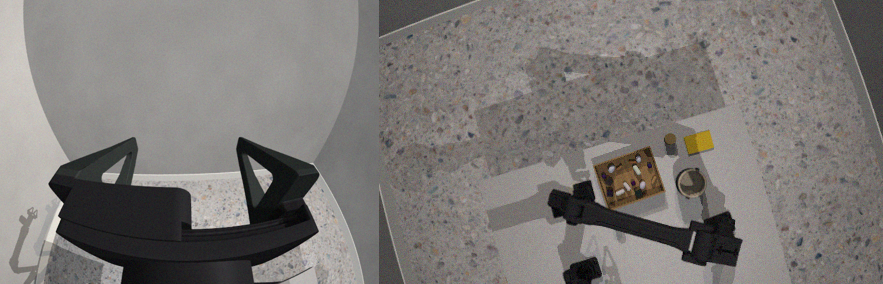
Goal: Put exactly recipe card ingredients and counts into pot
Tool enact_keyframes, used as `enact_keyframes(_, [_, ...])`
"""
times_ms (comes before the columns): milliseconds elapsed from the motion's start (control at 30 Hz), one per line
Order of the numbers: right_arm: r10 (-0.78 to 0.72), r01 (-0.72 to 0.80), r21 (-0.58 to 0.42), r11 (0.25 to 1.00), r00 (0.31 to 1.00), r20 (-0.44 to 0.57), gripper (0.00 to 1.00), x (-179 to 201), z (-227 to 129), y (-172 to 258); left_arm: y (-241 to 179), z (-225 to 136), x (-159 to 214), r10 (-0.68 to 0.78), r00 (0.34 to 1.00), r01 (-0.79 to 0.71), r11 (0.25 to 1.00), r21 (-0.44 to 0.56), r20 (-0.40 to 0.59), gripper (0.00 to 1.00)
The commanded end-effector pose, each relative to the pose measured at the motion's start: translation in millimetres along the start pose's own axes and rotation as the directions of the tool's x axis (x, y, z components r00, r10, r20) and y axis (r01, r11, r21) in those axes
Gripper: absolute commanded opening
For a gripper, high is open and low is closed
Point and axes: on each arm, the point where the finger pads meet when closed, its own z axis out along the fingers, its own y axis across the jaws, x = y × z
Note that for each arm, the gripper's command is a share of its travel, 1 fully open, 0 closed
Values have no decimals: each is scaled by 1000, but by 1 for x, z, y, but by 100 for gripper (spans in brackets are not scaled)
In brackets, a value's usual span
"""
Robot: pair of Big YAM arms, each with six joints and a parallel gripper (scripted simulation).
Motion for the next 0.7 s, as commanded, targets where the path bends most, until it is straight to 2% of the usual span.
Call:
enact_keyframes(0, [-21, 18, 41, 999, 997, 76, 100, 29, -27, -17, 10, -9, -25, -17, 998, 18, 1000, -18, 56, 100])
enact_keyframes(200, [-21, 18, 43, 999, 997, 72, 100, 89, -11, -29, 10, -9, -25, -17, 998, 18, 1000, -18, 56, 100])
enact_keyframes(267, [-21, 18, 43, 999, 997, 72, 100, 89, -11, -29, 10, -9, -25, -17, 998, 18, 1000, -18, 56, 100])
enact_keyframes(667, [-20, 17, 47, 999, 998, 63, 100, 204, 19, -52, 10, -9, -25, -17, 998, 18, 1000, -18, 56, 100])
